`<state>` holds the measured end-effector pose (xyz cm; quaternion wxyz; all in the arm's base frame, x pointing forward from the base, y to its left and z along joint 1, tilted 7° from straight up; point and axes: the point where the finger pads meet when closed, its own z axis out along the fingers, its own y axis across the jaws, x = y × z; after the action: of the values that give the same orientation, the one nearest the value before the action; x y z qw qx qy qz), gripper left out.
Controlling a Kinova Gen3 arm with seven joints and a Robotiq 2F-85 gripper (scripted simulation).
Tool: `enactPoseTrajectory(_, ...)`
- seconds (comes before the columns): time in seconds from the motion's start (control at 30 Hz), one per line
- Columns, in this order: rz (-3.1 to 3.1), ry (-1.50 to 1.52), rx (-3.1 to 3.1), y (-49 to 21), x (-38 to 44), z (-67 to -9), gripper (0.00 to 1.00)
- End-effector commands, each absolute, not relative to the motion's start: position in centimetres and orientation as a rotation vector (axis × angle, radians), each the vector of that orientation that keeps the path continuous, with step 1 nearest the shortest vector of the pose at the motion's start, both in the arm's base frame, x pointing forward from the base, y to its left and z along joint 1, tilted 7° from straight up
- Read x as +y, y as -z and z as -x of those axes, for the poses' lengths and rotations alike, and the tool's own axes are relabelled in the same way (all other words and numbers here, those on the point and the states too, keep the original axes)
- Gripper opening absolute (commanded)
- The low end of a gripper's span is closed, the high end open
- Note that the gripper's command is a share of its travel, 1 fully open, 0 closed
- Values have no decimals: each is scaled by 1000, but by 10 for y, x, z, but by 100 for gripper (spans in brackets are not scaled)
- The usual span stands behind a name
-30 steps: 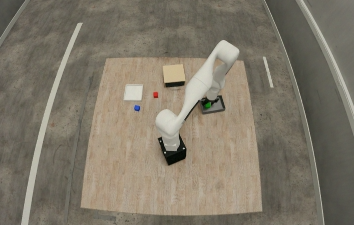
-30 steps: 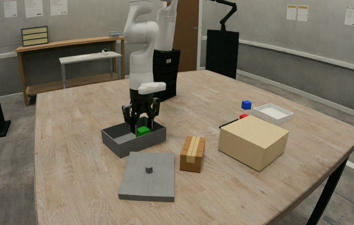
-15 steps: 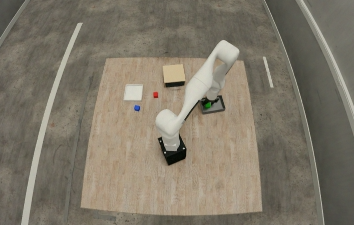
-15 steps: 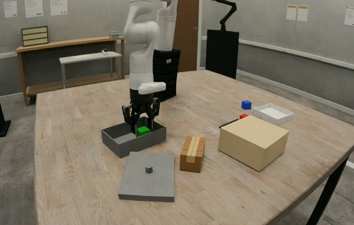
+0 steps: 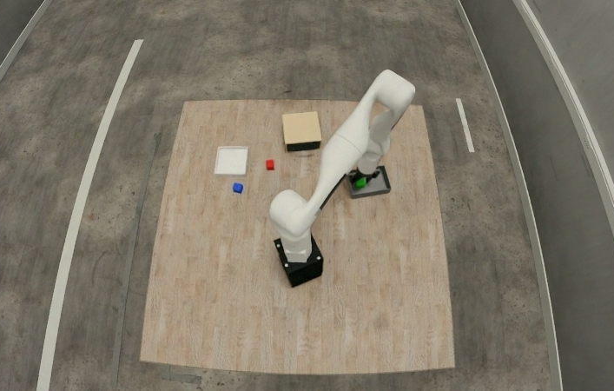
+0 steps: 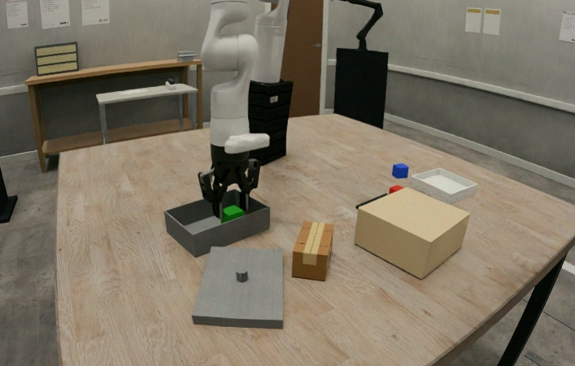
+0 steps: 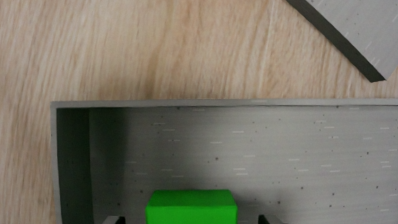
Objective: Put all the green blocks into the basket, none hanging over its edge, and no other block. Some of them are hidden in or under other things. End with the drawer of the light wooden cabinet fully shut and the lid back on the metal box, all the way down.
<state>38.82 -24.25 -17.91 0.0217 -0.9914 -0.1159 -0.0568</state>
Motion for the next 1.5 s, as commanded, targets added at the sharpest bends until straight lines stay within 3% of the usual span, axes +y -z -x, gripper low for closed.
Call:
enactPoseTrajectory(0.0,3073,178,-359,178,-243,-389,10)
enactPoseTrajectory(1.47,3073,178,-359,173,-243,-388,10)
